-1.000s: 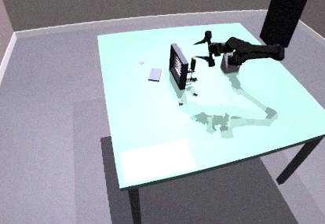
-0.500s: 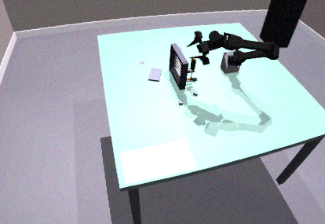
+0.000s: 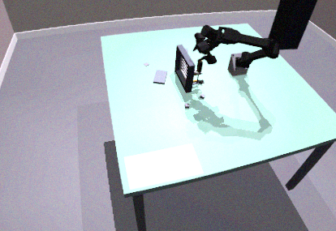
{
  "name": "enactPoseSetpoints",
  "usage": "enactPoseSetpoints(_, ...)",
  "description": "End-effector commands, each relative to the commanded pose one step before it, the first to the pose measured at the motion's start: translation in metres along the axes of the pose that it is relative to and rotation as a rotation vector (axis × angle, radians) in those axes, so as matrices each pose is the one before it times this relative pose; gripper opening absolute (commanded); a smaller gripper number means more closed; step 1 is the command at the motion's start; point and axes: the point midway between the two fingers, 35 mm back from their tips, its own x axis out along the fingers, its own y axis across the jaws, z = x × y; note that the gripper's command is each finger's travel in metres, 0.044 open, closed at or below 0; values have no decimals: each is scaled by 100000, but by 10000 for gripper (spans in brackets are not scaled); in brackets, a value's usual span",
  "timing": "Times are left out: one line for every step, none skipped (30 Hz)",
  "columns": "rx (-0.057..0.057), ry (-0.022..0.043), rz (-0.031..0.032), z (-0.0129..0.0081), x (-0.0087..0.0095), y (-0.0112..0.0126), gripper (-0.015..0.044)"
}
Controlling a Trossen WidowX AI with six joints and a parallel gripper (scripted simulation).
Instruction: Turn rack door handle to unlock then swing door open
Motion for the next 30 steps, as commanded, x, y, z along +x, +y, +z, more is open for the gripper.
enactPoseSetpoints(3410,6677,8030,-599,151,-244,292)
enactPoseSetpoints(1022,1649,2000,-193,64,-24,292)
enactPoseSetpoints(1053,1593,2023,-185,56,-22,292)
enactPoseSetpoints(1083,1537,2045,-176,47,-20,292)
enactPoseSetpoints(1112,1481,2066,-168,39,-18,292)
enactPoseSetpoints(1141,1424,2086,-159,30,-17,292)
enactPoseSetpoints(1168,1367,2105,-150,21,-15,292)
enactPoseSetpoints(1195,1310,2123,-142,13,-13,292)
enactPoseSetpoints(1221,1252,2140,-133,4,-11,292)
enactPoseSetpoints(1245,1194,2156,-124,-5,-9,292)
enactPoseSetpoints(1269,1136,2171,-115,-14,-6,292)
enactPoseSetpoints(1293,1078,2185,-106,-22,-4,292)
enactPoseSetpoints(1315,1020,2199,-97,-31,-2,292)
enactPoseSetpoints(1337,963,2211,-88,-40,0,292)
enactPoseSetpoints(1358,905,2222,-79,-48,2,292)
enactPoseSetpoints(1378,847,2232,-69,-57,4,292)
enactPoseSetpoints(1397,789,2241,-60,-66,7,292)
enactPoseSetpoints(1416,732,2250,-51,-74,9,292)
enactPoseSetpoints(1434,674,2257,-41,-83,11,292)
enactPoseSetpoints(1203,517,1879,-27,-75,11,292)
enactPoseSetpoints(728,291,1129,-13,-48,8,292)
enactPoseSetpoints(243,94,377,-4,-16,3,292)
enactPoseSetpoints(0,0,0,0,0,0,292)
enactPoseSetpoints(0,0,0,0,0,0,292)
enactPoseSetpoints(0,0,0,0,0,0,292)
enactPoseSetpoints(17,48,-5,1,26,-1,292)
enactPoseSetpoints(50,145,-15,3,79,-2,292)
enactPoseSetpoints(83,242,-26,5,132,-4,292)
enactPoseSetpoints(101,295,-33,5,161,-4,292)
enactPoseSetpoints(101,295,-34,5,161,-4,292)
